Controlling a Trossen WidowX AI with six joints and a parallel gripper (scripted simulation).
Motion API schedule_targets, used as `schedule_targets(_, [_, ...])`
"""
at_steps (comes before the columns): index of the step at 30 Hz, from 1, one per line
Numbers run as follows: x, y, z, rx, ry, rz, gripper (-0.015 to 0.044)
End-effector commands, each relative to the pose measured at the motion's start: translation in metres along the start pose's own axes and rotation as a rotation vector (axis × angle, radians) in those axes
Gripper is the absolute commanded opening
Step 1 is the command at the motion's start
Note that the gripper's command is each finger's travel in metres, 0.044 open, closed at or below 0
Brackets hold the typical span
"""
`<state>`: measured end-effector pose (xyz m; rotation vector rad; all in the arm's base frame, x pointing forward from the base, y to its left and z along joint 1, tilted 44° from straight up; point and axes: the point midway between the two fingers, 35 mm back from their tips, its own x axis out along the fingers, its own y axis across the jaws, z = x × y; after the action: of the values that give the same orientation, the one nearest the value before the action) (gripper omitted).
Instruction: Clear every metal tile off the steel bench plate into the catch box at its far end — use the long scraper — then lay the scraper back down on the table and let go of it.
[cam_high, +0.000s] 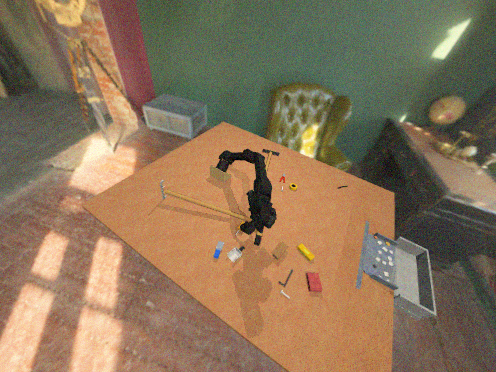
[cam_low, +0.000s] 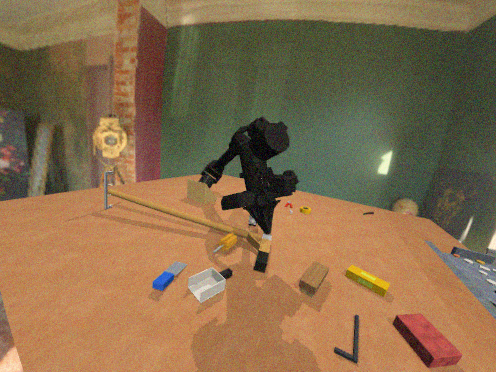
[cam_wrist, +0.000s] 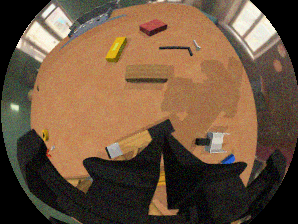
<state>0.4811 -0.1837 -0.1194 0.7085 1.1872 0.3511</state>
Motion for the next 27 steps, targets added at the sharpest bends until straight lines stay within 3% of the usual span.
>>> schedule_targets(1, [0.004, -0.008, -0.003, -0.001, 0.006, -0.001, 0.0])
schedule_targets(16, [-0.029, 0.0, 0.013, -0.051, -0.036, -0.015, 0.0])
schedule_targets(27, [-0.046, 0.04, 0.009, -0.215, 0.001, -0.005, 0.0])
